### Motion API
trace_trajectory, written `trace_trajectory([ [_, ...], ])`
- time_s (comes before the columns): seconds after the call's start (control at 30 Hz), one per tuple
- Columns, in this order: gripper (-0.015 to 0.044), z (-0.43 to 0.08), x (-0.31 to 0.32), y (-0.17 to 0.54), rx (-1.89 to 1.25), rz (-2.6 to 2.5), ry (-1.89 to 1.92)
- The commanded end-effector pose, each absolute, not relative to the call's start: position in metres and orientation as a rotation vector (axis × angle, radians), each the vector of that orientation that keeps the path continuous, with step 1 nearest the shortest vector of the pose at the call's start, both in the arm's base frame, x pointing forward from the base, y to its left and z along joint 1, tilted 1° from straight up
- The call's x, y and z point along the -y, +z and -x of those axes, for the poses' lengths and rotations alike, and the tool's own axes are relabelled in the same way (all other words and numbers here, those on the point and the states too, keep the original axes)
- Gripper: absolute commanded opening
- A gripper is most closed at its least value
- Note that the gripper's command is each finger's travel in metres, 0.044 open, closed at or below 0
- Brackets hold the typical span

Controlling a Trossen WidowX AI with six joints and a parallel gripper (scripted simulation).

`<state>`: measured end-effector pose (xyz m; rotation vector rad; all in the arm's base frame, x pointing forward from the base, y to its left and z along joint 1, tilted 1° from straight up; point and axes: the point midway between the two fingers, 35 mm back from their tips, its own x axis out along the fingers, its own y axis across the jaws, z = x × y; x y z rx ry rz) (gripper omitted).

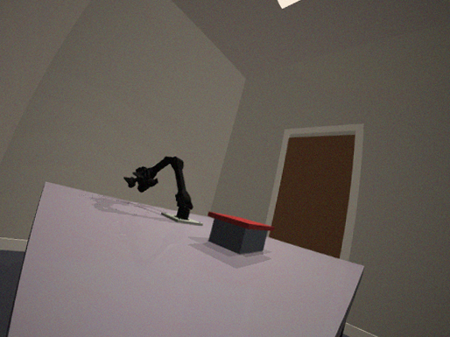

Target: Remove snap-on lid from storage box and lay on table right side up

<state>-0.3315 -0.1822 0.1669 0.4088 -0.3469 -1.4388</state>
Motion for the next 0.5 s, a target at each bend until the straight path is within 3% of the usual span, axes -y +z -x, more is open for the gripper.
trace_trajectory([
  [0.0, 0.0374, 0.332, 0.182, 0.17, 0.347, -0.409, -1.439],
  [0.17, 0.0243, 0.33, 0.183, 0.2, 0.347, -0.409, -1.439],
  [0.33, 0.0235, 0.328, 0.185, 0.196, 0.325, -0.428, -1.424],
  [0.47, 0.0235, 0.292, 0.222, 0.19, 0.263, -0.56, -1.279],
])
